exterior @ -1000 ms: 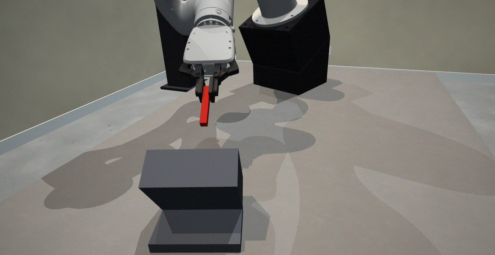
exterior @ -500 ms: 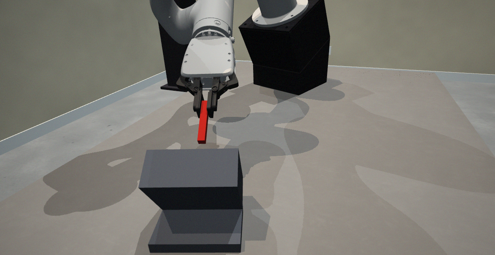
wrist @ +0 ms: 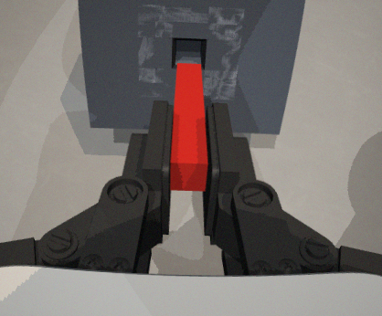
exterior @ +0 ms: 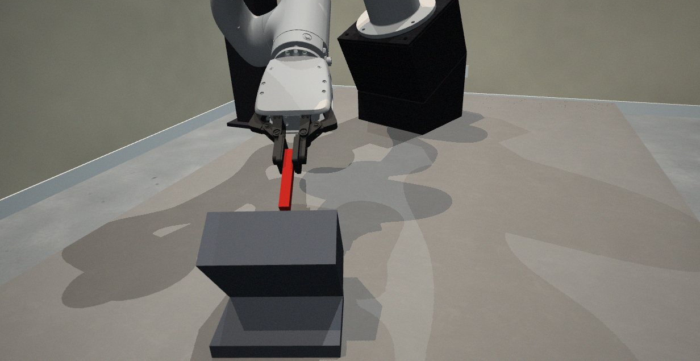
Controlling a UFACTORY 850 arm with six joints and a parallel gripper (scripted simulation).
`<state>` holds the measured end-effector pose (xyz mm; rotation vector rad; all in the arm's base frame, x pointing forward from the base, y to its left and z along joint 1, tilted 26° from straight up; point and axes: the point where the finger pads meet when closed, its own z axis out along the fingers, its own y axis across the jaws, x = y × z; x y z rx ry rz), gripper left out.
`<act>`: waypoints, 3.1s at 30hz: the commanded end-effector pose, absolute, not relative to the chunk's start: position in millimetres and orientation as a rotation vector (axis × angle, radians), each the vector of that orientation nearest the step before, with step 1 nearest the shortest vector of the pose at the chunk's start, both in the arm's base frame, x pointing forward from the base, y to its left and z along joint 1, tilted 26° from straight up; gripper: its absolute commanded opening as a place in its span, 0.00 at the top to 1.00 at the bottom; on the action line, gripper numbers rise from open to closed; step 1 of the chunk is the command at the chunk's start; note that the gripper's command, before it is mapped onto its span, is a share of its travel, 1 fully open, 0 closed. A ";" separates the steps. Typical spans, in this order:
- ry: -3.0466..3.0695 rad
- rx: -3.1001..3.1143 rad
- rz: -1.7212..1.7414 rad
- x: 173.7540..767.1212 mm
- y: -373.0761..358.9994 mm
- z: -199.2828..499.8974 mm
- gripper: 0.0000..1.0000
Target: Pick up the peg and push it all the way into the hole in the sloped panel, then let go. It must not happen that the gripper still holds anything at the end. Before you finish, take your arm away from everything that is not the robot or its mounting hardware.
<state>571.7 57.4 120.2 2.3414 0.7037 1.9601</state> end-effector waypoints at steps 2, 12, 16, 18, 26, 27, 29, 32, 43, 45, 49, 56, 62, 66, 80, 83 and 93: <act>0.704 2.340 1.962 575.3 58.6 120.0 1.00; 0.704 2.340 1.962 584.0 61.2 118.0 1.00; 0.704 2.340 1.962 585.8 61.6 117.6 1.00; 0.704 2.340 1.962 587.5 62.1 117.1 1.00; 0.704 2.340 1.962 594.0 63.9 115.6 1.00; 0.704 2.340 1.962 594.6 64.0 115.5 1.00; 0.704 2.340 1.962 595.4 64.2 115.3 1.00; 0.704 2.340 1.962 595.6 64.3 115.2 1.00; 0.704 2.340 1.962 601.7 66.1 113.8 1.00; 0.704 2.340 1.962 602.8 66.4 113.6 1.00; 0.704 2.340 1.962 604.0 66.8 113.3 1.00; 0.704 2.340 1.962 608.1 68.0 112.3 1.00; 0.704 2.340 1.962 611.6 69.0 111.5 1.00; 0.704 2.340 1.962 612.8 69.4 111.2 1.00; 0.704 2.340 1.962 623.6 72.7 108.8 1.00; 0.704 2.340 1.962 622.8 72.5 108.9 1.00; 0.704 2.340 1.962 622.8 72.5 108.9 0.85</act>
